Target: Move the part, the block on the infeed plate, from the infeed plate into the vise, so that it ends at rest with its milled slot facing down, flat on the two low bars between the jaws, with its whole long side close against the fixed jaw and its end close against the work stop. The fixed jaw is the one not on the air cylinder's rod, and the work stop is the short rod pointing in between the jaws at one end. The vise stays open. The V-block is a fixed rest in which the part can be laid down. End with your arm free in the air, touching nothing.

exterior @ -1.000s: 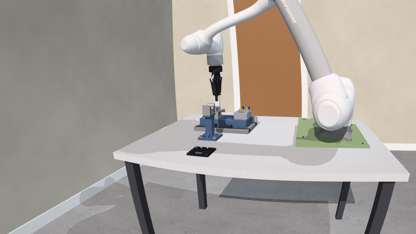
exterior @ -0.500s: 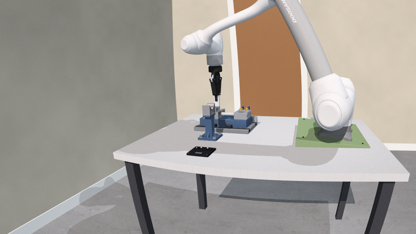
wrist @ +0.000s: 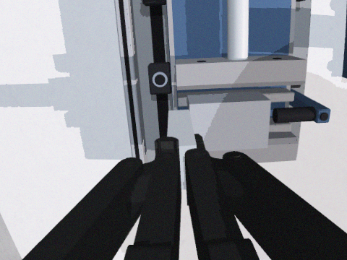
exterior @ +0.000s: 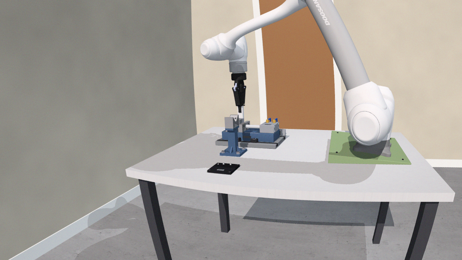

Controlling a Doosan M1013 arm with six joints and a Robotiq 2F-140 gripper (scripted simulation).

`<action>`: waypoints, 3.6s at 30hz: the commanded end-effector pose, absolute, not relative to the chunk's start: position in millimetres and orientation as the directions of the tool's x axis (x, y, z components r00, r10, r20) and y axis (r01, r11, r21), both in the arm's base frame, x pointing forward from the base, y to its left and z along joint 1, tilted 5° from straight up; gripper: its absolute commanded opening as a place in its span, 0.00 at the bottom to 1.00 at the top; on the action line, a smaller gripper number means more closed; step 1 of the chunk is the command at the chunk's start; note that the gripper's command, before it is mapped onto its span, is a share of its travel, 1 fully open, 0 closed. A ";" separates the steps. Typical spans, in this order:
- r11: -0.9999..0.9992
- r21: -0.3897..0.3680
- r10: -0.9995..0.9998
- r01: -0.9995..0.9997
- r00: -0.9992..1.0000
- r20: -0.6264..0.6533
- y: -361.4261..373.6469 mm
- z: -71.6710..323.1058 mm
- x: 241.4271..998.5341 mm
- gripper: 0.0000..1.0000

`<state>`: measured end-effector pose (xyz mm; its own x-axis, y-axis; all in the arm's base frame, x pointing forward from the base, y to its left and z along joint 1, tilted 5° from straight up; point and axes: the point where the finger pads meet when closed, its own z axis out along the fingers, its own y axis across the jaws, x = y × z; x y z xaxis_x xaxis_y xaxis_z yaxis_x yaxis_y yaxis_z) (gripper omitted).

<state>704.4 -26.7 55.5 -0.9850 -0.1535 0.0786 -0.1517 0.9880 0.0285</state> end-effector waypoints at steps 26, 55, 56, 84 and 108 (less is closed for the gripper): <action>0.988 0.029 -0.154 -0.152 -0.985 0.078 -19.1 55.8 703.2 0.00; 0.988 0.029 -0.154 -0.152 -0.985 0.078 -14.1 56.0 702.5 0.00; 0.988 0.029 -0.154 -0.152 -0.985 0.078 -14.0 56.0 702.4 0.00; 0.988 0.029 -0.154 -0.152 -0.985 0.078 -12.2 56.0 702.1 0.00; 0.988 0.029 -0.154 -0.152 -0.985 0.078 -12.0 56.0 702.1 0.00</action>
